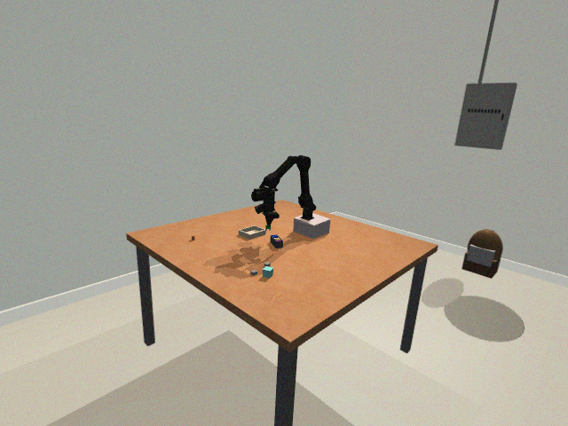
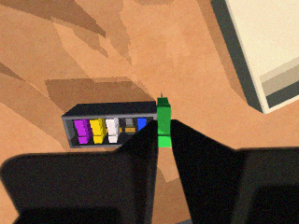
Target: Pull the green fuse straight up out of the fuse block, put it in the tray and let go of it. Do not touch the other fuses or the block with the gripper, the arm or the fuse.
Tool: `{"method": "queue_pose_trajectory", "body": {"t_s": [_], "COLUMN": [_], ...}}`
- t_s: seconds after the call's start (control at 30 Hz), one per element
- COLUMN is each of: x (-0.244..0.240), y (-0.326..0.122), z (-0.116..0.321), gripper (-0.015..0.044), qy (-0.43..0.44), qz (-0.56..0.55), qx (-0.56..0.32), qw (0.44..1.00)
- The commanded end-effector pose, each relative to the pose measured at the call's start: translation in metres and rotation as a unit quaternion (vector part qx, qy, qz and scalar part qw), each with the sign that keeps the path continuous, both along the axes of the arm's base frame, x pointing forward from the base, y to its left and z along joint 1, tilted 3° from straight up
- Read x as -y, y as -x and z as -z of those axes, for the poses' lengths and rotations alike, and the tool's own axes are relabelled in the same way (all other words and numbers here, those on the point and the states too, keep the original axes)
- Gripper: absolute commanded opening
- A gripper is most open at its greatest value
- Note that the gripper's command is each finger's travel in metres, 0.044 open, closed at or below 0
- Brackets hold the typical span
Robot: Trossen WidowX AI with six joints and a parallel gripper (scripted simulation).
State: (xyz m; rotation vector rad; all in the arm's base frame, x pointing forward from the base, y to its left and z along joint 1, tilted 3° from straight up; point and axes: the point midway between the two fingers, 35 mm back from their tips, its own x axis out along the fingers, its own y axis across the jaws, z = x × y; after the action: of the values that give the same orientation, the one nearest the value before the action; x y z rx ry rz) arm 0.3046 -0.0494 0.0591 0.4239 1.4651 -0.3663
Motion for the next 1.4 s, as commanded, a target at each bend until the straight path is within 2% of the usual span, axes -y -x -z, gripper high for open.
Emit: {"method": "queue_pose_trajectory", "body": {"t_s": [0.0,0.7,1.37], "x": [0.024,0.143,0.144], "y": [-0.003,0.013,0.011], "z": [0.000,0.003,0.028], "gripper": [0.0000,0.0000,0.0000], "qy": [0.001,0.006,0.006], "qz": [-0.002,-0.002,-0.002], "qx": [0.000,-0.001,-0.001], "qw": [1.000,1.000,1.000]}}
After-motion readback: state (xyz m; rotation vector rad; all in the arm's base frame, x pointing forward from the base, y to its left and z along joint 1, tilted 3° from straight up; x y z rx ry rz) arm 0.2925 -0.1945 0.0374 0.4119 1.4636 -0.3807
